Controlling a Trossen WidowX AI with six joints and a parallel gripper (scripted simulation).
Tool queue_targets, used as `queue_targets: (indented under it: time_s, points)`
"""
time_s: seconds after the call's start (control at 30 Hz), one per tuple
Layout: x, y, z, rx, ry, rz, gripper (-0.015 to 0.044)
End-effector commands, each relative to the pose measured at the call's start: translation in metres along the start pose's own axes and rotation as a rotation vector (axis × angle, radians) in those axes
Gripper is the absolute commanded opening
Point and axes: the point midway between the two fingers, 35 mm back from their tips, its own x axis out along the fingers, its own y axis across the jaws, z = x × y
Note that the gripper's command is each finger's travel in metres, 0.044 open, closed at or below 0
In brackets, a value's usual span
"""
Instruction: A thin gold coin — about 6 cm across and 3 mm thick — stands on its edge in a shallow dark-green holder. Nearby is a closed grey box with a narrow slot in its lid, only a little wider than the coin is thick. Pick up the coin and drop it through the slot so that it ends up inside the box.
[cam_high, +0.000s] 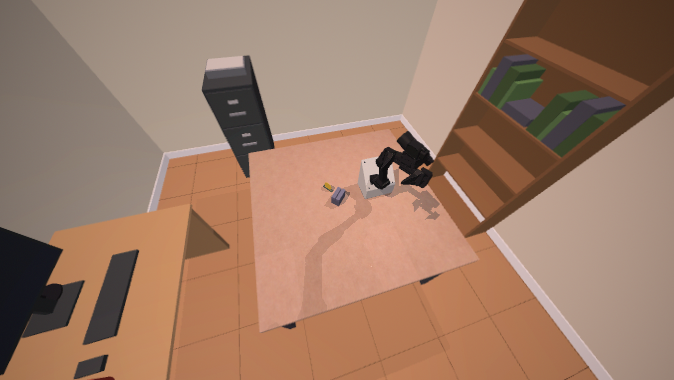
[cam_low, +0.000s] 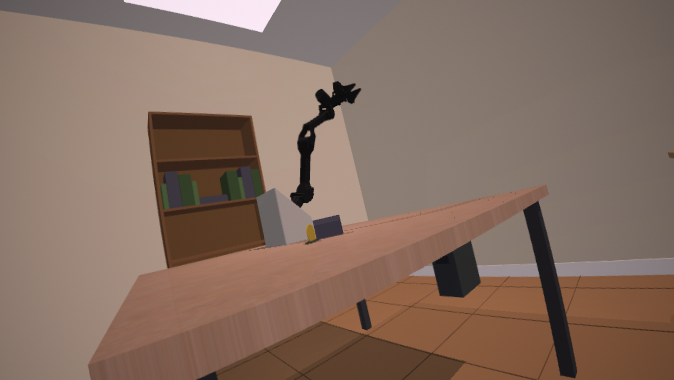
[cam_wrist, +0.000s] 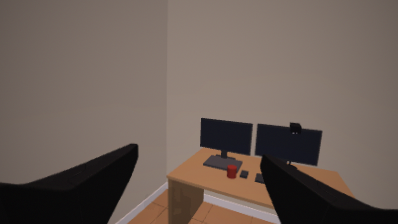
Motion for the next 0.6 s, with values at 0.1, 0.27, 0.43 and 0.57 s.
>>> queue_targets:
  time_s: [0.1, 0.27, 0.43, 0.57]
  points:
    - [-0.01, 0.028, -0.001, -0.148, -0.064, 0.014, 0.0295]
    - [-0.025, 0.084, -0.016, -0.449, -0.174, 0.038, 0.0164]
    - [-0.031, 0.133, -0.044, -0.742, -0.259, 0.056, 0.0161]
    - [-0.028, 0.166, -0.076, -0.976, -0.306, 0.07, 0.0161]
